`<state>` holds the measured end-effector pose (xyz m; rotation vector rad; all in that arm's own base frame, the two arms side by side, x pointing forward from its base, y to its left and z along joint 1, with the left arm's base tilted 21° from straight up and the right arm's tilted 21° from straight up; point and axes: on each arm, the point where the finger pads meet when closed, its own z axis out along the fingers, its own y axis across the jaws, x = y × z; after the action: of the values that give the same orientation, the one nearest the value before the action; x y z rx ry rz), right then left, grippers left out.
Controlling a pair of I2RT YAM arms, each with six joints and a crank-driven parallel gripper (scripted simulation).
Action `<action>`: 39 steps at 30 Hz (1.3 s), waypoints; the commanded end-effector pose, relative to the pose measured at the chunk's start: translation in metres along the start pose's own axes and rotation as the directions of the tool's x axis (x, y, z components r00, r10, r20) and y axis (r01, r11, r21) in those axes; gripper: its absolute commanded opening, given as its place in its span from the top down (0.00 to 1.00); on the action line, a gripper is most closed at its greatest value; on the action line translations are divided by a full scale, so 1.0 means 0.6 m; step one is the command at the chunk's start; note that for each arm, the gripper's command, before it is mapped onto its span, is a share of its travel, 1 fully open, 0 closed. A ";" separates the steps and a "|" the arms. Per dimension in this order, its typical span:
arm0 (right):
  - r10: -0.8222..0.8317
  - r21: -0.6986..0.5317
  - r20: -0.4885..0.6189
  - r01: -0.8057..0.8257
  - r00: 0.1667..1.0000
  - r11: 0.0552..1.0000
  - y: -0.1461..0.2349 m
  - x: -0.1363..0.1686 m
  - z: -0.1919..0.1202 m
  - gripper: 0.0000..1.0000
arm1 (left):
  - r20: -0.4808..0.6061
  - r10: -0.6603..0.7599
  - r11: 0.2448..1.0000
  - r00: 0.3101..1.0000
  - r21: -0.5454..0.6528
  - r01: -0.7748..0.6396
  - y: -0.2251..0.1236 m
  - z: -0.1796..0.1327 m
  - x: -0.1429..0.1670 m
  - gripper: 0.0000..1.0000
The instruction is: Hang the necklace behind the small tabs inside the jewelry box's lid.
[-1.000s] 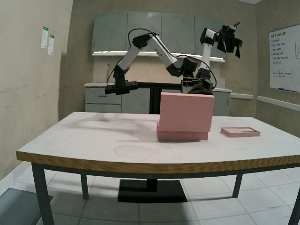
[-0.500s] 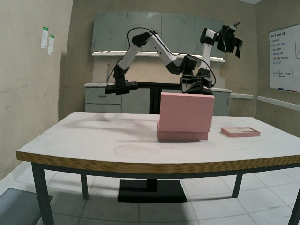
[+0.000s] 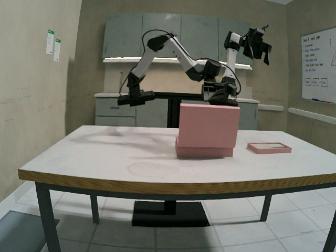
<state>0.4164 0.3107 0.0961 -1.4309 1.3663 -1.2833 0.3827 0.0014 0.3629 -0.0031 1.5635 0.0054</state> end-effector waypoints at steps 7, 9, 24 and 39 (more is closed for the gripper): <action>0.023 0.006 -0.031 -0.023 0.999 1.000 -0.024 0.022 -0.009 1.00 | 0.066 0.009 1.000 0.998 0.019 -0.010 -0.008 -0.007 -0.033 0.00; 0.035 0.010 -0.025 -0.035 0.999 0.999 -0.031 0.018 -0.006 1.00 | 0.066 0.009 1.000 0.998 0.019 -0.010 -0.008 -0.007 -0.033 0.00; 0.200 -0.011 0.024 -0.199 0.980 0.980 -0.064 0.044 0.028 1.00 | 0.057 0.007 1.000 0.998 0.022 -0.008 -0.009 -0.007 -0.028 0.00; 0.654 -0.097 0.061 -0.647 0.754 0.756 -0.164 0.199 0.082 1.00 | 0.019 -0.003 1.000 1.000 0.020 0.003 -0.009 -0.009 -0.011 0.00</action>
<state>0.4742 0.2107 0.1802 -0.9754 1.5994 -0.9053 0.3827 0.0008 0.3624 -0.0014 1.5644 0.0037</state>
